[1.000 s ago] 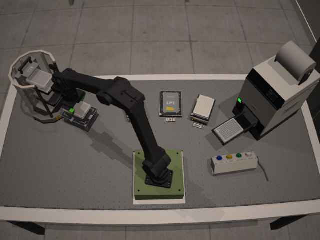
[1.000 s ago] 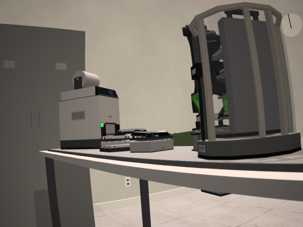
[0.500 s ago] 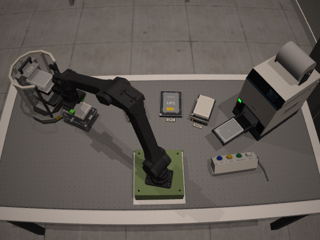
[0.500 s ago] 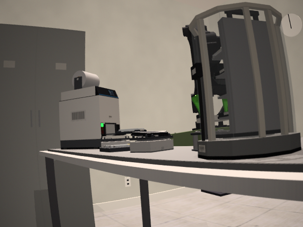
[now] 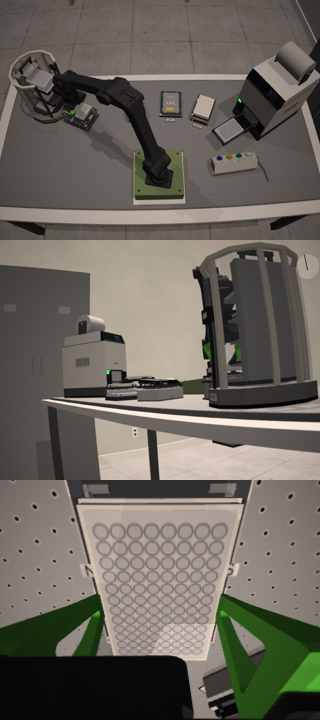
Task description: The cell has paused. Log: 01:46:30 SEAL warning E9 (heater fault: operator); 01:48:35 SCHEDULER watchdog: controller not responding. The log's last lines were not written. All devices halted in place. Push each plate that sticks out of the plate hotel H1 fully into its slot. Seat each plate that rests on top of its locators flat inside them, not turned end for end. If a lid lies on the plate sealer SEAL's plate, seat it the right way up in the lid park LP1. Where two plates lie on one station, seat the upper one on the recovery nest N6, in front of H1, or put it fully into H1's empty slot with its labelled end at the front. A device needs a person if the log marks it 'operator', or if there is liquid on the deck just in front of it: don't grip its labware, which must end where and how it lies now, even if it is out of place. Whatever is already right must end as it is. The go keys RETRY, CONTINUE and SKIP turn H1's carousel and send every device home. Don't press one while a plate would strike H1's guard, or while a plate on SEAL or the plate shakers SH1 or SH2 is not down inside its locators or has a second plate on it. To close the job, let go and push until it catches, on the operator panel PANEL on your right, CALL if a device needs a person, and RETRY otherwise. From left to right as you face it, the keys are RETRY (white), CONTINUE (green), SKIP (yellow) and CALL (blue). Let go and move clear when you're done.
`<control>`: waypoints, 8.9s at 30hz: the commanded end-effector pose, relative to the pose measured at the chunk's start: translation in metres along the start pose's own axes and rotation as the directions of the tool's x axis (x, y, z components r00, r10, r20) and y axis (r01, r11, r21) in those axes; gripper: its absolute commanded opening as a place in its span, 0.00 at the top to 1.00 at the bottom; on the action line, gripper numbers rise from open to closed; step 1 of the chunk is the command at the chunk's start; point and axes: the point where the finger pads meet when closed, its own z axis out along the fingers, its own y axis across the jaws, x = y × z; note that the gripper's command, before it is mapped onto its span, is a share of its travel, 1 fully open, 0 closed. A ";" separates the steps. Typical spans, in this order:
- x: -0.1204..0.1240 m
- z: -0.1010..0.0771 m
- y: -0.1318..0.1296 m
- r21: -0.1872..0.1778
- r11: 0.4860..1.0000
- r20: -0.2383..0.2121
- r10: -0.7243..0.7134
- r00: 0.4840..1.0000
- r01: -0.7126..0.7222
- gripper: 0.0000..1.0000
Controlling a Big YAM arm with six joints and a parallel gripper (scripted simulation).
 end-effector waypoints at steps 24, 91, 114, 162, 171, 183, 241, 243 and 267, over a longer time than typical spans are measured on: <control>0.005 0.016 -0.004 -0.006 1.000 -0.019 -0.007 1.000 0.007 0.20; 0.005 0.019 -0.004 -0.005 1.000 -0.017 -0.006 1.000 0.006 0.20; 0.005 0.022 -0.004 -0.005 1.000 -0.017 -0.006 1.000 0.006 0.20; 0.006 0.029 -0.004 -0.005 1.000 -0.018 -0.007 1.000 0.007 0.20; 0.005 0.031 -0.004 -0.005 1.000 -0.017 -0.006 1.000 0.006 0.20; 0.005 0.032 -0.004 -0.005 1.000 -0.017 -0.006 1.000 0.006 0.20; 0.005 0.034 -0.004 -0.007 1.000 -0.023 -0.007 1.000 0.006 0.20; 0.003 0.033 -0.005 -0.006 1.000 -0.020 -0.006 1.000 0.006 0.20; -0.015 0.019 -0.011 0.004 1.000 0.015 -0.004 1.000 0.004 0.20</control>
